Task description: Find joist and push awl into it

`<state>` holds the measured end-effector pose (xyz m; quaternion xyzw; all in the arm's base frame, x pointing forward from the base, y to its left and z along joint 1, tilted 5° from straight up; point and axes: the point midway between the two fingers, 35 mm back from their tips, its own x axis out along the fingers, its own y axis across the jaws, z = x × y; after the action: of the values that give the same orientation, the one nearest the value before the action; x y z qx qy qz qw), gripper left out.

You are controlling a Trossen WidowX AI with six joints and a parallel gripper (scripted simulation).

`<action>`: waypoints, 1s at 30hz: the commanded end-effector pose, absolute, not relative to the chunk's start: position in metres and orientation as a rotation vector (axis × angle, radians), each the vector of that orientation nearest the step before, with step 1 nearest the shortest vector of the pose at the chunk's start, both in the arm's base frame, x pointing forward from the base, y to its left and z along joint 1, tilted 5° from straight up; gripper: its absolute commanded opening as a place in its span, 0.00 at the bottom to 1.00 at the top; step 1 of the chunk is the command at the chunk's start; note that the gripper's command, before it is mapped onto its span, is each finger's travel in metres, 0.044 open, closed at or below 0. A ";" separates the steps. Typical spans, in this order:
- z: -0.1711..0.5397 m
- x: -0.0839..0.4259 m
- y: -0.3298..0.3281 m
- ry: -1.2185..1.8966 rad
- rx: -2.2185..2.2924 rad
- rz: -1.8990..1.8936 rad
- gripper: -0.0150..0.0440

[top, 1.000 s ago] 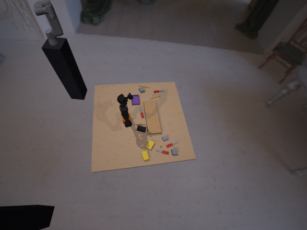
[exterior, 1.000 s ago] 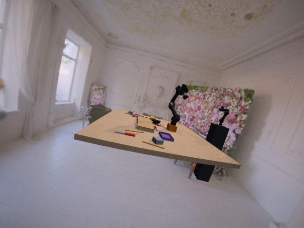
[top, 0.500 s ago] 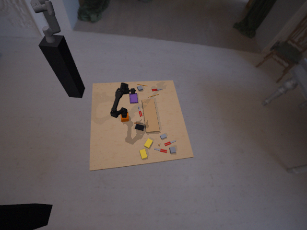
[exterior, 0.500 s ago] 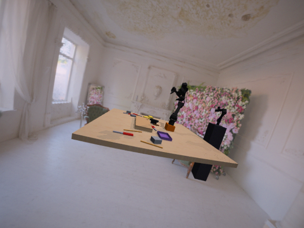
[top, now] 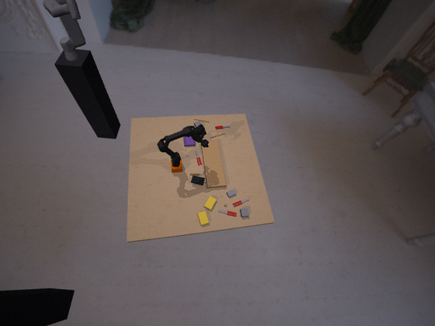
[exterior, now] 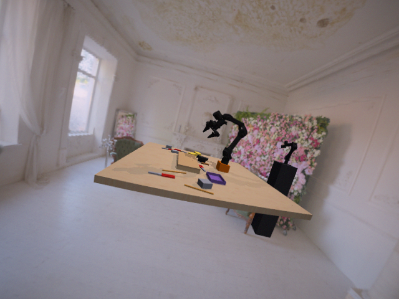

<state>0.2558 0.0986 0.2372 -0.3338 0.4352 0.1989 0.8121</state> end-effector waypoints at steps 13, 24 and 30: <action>0.081 0.272 -0.085 1.549 -0.139 -0.044 1.00; 0.033 0.233 -0.133 1.698 0.129 -0.140 1.00; 0.034 0.231 -0.136 1.698 0.129 -0.141 1.00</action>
<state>0.2335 -0.1332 0.0352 0.0515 0.7488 -0.0608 0.6580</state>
